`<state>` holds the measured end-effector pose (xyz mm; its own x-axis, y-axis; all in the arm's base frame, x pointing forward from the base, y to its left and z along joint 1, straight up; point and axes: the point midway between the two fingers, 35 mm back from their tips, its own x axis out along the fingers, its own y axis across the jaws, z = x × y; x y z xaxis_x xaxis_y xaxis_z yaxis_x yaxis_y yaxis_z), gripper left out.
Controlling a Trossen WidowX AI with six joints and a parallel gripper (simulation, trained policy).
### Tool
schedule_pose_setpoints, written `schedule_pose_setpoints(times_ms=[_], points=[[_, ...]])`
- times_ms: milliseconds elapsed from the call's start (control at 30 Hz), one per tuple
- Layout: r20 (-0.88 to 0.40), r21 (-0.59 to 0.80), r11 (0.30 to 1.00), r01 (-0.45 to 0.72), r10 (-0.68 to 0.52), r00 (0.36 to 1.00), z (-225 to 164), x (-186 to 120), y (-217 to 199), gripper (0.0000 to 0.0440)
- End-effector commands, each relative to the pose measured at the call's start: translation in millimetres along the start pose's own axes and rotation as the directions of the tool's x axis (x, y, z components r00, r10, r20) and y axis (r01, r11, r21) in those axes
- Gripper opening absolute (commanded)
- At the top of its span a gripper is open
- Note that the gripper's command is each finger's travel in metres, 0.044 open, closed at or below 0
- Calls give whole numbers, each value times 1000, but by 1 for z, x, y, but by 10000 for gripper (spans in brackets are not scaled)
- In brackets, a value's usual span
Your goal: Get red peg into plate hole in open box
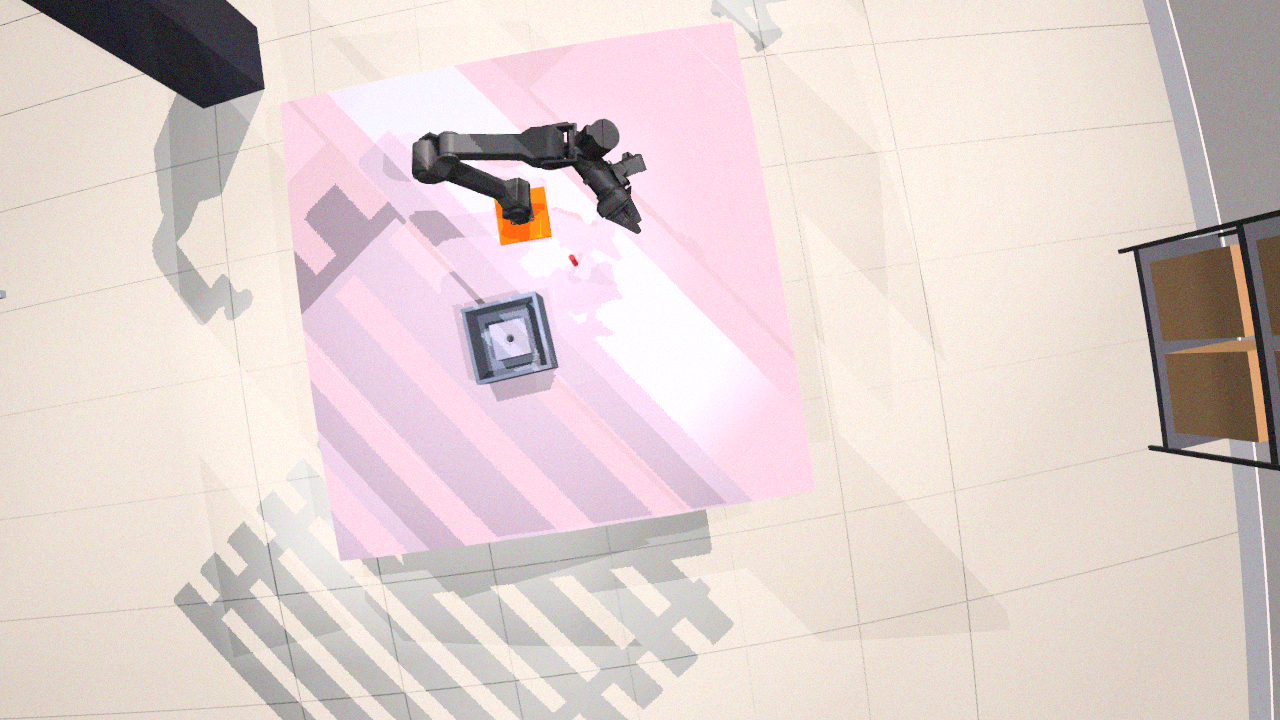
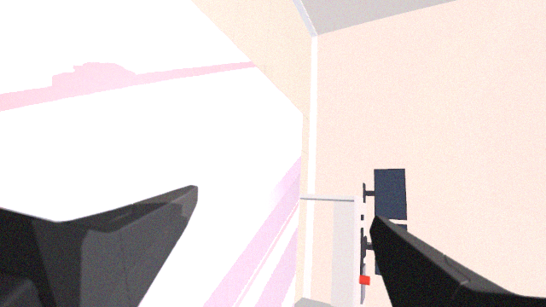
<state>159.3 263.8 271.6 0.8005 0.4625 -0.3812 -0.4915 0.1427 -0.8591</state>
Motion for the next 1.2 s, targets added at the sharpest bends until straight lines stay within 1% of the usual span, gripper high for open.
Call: schedule_pose_setpoints(times_ms=[0,233,500,833,1000,1167], points=[[-40,95,995,-31,35,999,-16,3,4,440],[-137,311,948,-66,113,984,-48,10,12,440],[-241,536,843,-47,206,948,-82,12,24,440],[-356,751,658,61,326,876,-119,8,42,440],[-406,821,552,144,387,828,-135,5,51,440],[-447,863,443,242,449,774,-149,0,61,440]])
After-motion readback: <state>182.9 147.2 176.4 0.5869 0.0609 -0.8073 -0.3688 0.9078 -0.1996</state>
